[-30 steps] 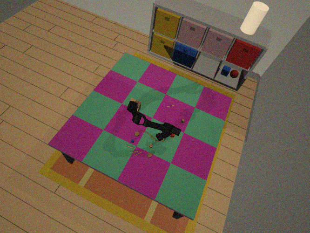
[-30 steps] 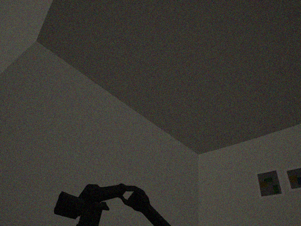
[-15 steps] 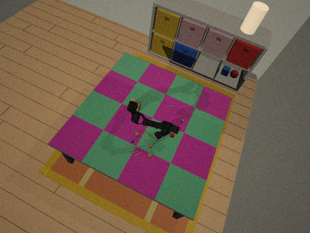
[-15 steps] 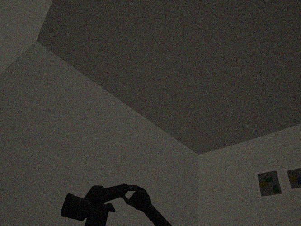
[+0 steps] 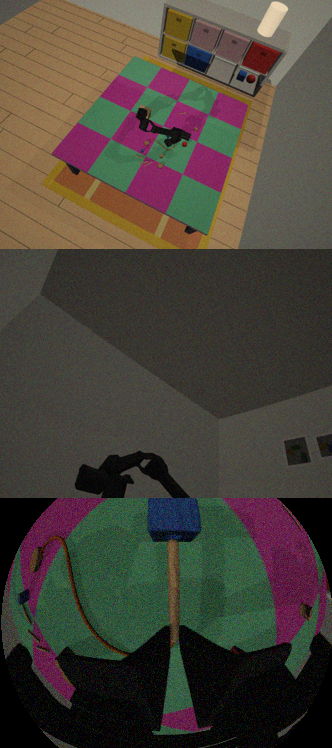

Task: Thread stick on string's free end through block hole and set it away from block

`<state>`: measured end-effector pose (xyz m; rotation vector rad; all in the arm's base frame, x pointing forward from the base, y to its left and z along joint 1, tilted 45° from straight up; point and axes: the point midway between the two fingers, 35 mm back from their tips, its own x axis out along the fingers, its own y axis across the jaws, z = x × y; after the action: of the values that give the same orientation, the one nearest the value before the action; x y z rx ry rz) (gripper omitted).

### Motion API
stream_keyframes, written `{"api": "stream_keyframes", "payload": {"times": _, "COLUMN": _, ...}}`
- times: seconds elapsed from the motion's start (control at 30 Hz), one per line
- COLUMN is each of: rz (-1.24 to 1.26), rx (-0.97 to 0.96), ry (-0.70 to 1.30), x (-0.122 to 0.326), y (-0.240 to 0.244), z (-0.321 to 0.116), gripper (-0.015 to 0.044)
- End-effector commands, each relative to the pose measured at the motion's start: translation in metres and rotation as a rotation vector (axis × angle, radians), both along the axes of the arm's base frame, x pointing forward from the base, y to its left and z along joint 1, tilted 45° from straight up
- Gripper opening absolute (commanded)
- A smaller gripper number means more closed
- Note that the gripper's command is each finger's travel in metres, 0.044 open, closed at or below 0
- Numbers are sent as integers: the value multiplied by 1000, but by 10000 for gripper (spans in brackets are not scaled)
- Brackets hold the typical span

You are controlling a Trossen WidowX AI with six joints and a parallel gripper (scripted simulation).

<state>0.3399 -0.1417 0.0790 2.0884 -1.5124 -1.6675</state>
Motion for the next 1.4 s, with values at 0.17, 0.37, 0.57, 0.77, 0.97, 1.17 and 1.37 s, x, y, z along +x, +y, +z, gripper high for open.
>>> {"api": "stream_keyframes", "payload": {"times": 0.17, "rz": 3, "rx": -7, "ry": -9, "x": -1, "y": 4, "z": 1, "gripper": 0}}
{"api": "stream_keyframes", "payload": {"times": 0.37, "rz": 3, "rx": -7, "ry": -8, "x": -6, "y": 7, "z": -2, "gripper": 0}}
{"api": "stream_keyframes", "payload": {"times": 0.57, "rz": 3, "rx": -7, "ry": -8, "x": -12, "y": 11, "z": -6, "gripper": 0}}
{"api": "stream_keyframes", "payload": {"times": 0.77, "rz": 3, "rx": -7, "ry": -8, "x": -19, "y": 15, "z": -9, "gripper": 0}}
{"api": "stream_keyframes", "payload": {"times": 0.97, "rz": 3, "rx": -7, "ry": -7, "x": -25, "y": 20, "z": -12, "gripper": 0}}
{"api": "stream_keyframes", "payload": {"times": 1.17, "rz": 3, "rx": -6, "ry": -7, "x": -32, "y": 24, "z": -16, "gripper": 0}}
{"api": "stream_keyframes", "payload": {"times": 1.37, "rz": 4, "rx": -6, "ry": -7, "x": -38, "y": 28, "z": -19, "gripper": 0}}
